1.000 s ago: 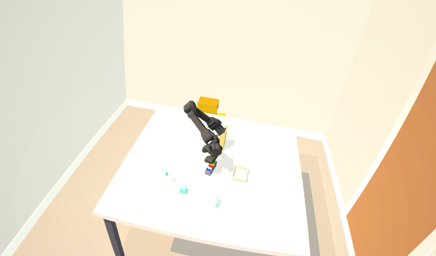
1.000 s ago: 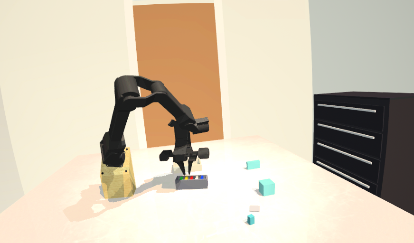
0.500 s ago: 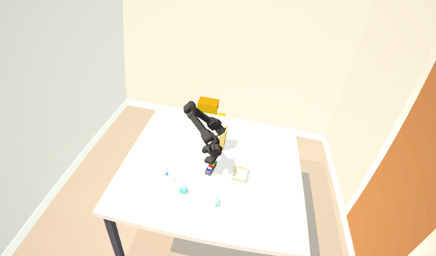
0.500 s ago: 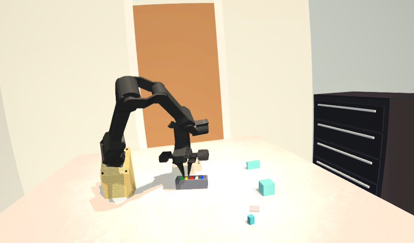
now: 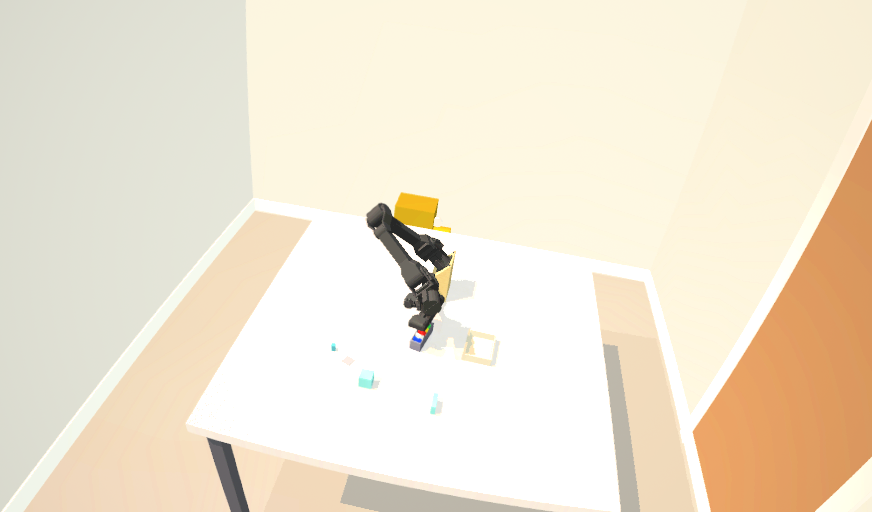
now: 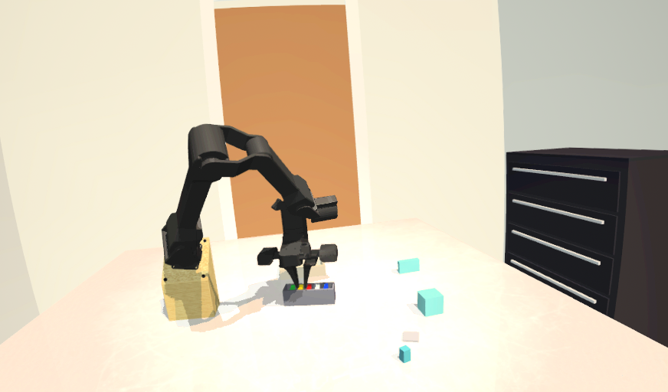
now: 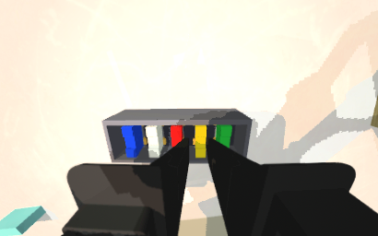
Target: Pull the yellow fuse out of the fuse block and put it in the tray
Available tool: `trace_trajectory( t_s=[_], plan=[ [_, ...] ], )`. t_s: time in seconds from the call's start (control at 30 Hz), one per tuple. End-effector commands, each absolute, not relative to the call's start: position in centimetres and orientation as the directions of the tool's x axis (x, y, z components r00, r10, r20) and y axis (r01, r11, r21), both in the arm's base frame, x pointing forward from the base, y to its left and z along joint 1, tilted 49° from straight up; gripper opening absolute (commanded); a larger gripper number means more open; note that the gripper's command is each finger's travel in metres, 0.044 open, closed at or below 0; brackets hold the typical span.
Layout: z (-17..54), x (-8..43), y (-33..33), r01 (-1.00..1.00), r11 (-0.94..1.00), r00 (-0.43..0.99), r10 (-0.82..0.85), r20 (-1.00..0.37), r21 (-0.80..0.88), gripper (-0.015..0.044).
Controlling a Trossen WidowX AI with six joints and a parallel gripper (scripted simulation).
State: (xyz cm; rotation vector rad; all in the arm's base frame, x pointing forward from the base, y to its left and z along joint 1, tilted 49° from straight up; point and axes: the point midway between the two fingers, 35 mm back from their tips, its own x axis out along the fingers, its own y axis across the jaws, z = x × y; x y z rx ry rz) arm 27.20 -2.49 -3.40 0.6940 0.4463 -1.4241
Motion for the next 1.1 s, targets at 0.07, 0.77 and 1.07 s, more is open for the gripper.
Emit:
trace_trajectory(
  t_s=[0.07,0.77,1.07],
  plan=[
    [-3.6,26.98,-2.8,0.987,0.005,0.109,-0.745,-0.658,0.158,0.0074],
    [-3.57,27.04,-2.67,0.987,0.002,0.11,-0.742,-0.662,0.162,0.0],
    [-3.37,27.02,-2.43,0.987,0.002,0.11,-0.741,-0.662,0.162,0.0]
  ],
)
